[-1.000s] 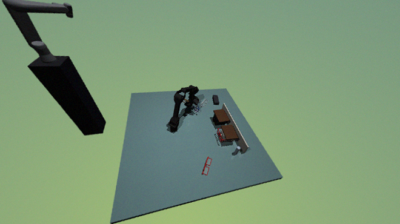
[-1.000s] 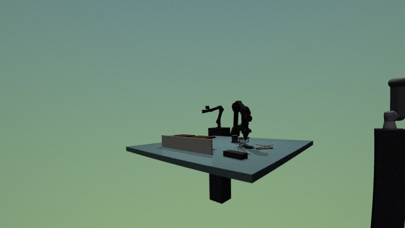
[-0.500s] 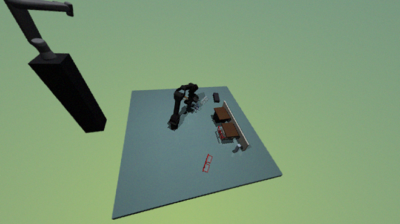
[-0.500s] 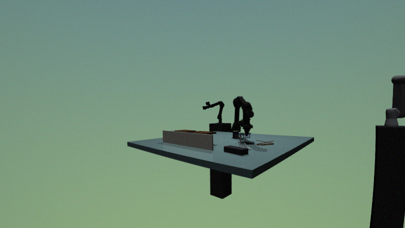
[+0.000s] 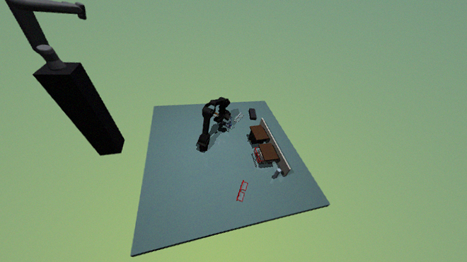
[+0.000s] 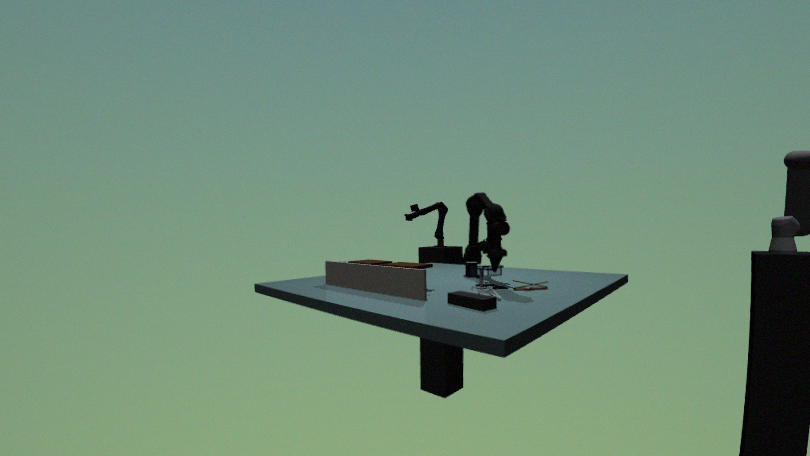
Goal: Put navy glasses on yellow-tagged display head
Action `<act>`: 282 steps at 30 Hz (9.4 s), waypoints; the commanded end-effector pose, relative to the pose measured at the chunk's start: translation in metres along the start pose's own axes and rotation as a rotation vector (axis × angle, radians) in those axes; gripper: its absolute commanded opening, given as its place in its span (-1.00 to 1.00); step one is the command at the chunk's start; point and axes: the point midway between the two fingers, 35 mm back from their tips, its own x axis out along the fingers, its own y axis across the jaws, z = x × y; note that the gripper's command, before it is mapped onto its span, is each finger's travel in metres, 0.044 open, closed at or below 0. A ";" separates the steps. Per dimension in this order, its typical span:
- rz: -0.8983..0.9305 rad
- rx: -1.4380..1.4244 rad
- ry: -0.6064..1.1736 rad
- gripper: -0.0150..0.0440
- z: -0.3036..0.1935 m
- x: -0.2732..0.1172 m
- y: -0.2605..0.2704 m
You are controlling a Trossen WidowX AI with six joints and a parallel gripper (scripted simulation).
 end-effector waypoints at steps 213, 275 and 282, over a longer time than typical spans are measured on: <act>-0.003 0.525 -0.003 -0.49 0.054 0.001 -0.019; -0.003 0.427 -0.004 -0.49 0.063 -0.060 -0.020; -0.004 0.269 -0.006 -0.49 0.089 -0.060 -0.027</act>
